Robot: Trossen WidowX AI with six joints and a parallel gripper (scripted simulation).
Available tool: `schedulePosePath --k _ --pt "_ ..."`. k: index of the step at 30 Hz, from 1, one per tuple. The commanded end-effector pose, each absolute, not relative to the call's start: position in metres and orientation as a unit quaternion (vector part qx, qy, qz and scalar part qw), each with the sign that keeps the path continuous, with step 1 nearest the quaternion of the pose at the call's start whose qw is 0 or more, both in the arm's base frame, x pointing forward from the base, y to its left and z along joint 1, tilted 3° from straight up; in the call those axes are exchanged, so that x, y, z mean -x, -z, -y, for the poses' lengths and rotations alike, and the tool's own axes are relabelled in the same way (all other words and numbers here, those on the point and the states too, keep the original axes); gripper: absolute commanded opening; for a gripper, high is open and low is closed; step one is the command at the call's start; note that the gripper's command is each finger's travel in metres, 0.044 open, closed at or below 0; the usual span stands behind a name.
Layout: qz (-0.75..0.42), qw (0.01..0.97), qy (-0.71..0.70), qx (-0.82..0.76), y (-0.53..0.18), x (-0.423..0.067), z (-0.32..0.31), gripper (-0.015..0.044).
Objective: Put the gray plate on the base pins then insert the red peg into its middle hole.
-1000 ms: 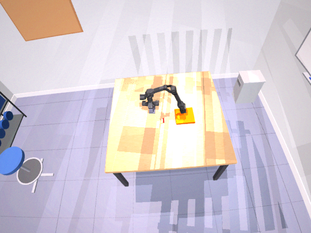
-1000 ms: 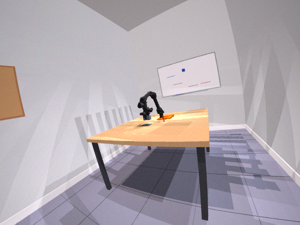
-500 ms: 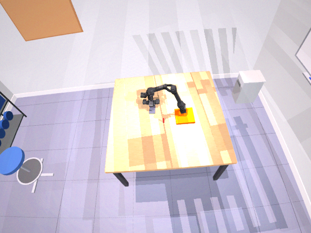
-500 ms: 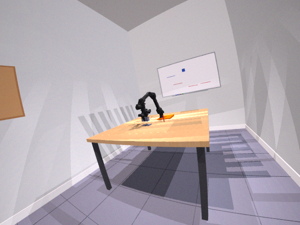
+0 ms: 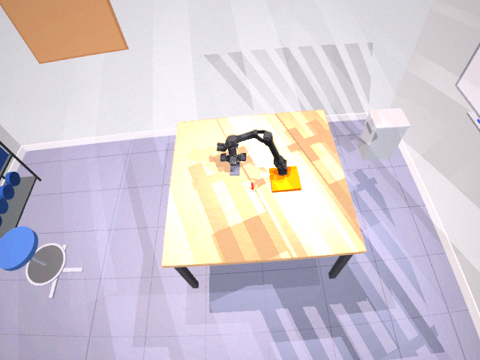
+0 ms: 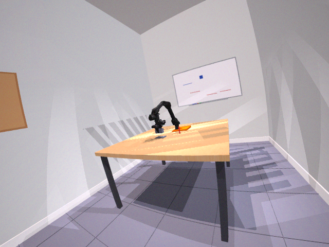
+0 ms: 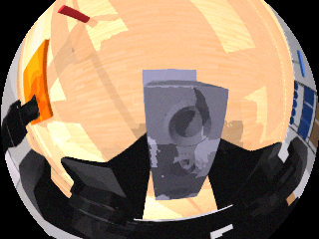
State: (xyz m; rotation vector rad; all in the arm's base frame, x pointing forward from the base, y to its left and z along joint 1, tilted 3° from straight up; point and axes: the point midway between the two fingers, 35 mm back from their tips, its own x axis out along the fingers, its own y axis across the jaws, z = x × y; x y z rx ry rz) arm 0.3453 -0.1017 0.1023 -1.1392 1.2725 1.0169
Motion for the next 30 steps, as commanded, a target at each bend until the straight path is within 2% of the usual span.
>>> schedulePosePath --k 1,30 --pt "-0.534 0.545 -0.431 0.482 -0.102 -0.346 0.101 0.0" --pt "-0.534 0.545 -0.431 0.482 -0.066 -0.348 0.103 0.0"
